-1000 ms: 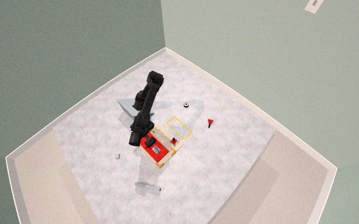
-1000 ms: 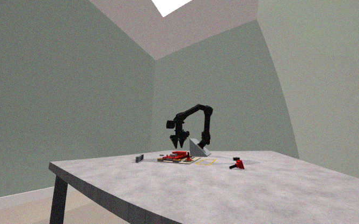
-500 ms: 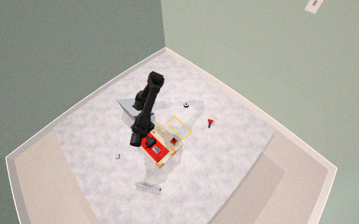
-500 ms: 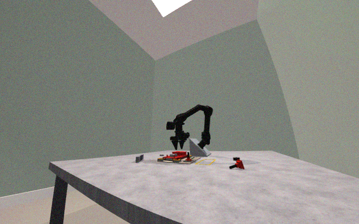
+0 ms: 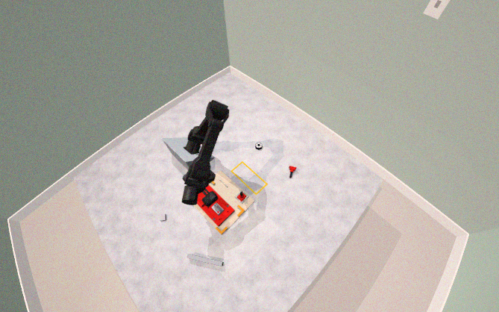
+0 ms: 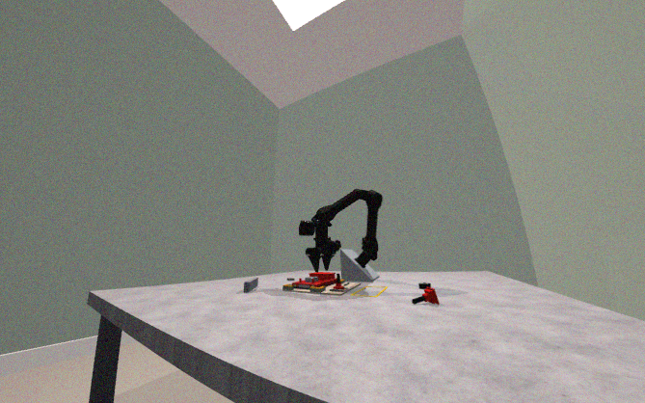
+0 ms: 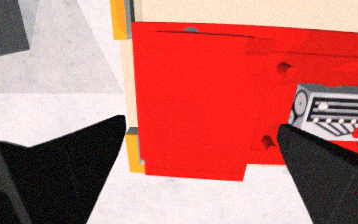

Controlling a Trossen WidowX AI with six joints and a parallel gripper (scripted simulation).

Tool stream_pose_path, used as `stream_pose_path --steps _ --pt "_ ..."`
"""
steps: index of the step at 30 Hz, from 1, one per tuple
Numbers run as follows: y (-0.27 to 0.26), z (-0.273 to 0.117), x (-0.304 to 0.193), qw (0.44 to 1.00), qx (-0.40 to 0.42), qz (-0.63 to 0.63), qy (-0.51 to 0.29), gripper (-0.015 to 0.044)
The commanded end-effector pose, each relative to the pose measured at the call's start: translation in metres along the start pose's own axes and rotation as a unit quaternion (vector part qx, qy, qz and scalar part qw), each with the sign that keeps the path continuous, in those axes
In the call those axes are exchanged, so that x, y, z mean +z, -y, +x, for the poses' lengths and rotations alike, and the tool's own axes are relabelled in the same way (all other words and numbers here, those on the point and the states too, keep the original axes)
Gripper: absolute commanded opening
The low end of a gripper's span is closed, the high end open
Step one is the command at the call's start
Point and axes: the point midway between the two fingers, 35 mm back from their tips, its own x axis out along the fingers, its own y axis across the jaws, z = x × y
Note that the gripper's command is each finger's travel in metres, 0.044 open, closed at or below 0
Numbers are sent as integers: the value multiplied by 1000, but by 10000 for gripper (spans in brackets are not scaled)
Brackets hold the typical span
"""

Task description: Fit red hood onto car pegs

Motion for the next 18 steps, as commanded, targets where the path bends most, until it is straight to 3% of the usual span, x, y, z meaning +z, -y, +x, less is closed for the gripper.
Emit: stream_pose_path --steps 1,18 --pt "-1 4 1 1000 0 4 3 440" --pt "-1 12 1 1000 0 4 4 440"
